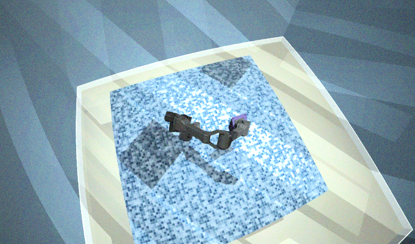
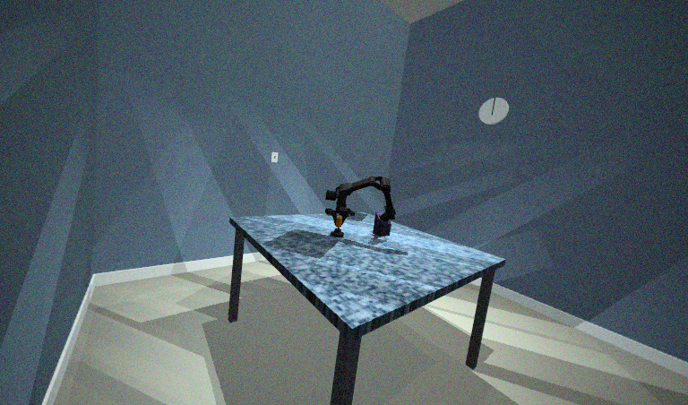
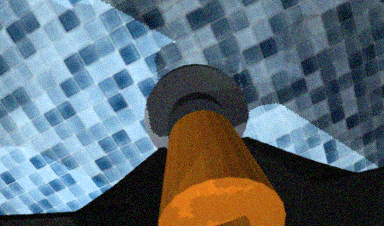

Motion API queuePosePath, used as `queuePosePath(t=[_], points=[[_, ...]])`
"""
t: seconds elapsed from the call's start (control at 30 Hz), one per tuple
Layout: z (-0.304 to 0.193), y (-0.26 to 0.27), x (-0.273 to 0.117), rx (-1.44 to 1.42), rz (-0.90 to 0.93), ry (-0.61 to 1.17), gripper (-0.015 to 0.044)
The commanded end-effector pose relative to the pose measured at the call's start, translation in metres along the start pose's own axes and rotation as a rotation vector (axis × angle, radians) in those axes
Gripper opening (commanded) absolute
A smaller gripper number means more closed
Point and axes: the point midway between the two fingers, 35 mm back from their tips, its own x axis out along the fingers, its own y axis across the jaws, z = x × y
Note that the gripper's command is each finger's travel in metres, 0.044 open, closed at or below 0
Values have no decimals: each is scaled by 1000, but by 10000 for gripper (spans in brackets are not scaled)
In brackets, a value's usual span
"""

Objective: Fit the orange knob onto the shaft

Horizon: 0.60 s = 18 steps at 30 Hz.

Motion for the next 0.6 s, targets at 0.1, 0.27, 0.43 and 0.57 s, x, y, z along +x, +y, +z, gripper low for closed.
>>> queuePosePath(t=[0.1,0.27,0.43,0.57], points=[[1,0,-4,-4,-1,-3,0],[1,-1,-5,-59,-1,-3,0],[-1,-1,-3,-213,-1,-3,0],[-1,-1,-1,-213,-1,-3,0]])
